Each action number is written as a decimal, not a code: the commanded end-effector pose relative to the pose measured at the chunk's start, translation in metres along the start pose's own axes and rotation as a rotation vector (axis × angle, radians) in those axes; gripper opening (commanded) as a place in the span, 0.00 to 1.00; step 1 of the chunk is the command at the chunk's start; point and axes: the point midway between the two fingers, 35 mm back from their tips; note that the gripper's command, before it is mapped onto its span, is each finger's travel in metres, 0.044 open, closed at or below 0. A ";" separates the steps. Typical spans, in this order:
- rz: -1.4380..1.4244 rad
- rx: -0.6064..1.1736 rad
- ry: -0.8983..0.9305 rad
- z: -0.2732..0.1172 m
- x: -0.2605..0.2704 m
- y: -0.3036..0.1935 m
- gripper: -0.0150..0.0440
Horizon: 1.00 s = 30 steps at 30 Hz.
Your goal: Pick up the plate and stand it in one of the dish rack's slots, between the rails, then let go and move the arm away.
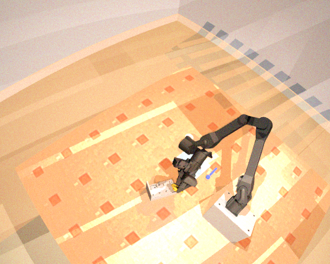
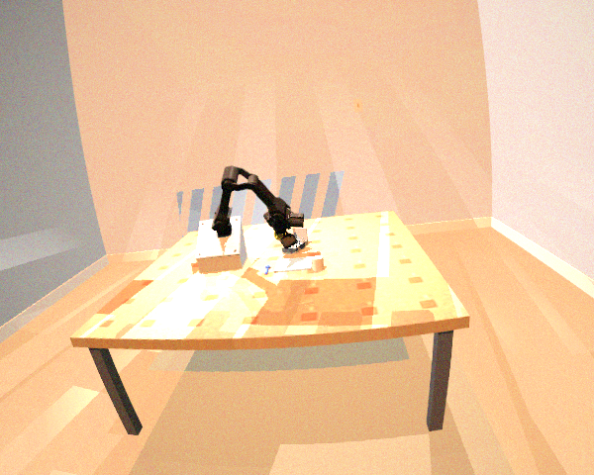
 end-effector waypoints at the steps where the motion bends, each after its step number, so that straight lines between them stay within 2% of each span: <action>1: -0.069 -0.043 0.033 0.003 -0.001 -0.002 0.25; 16: -0.379 -0.292 0.080 0.004 -0.017 -0.002 0.25; 30: -0.674 -0.541 -0.006 -0.003 -0.031 -0.005 0.25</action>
Point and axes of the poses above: the point midway between the two fingers, 35 mm back from their tips, its own z axis out along the fingers, its own x axis across the jaws, y = z × x, and after that the axes turned 6 degrees about z, right-handed
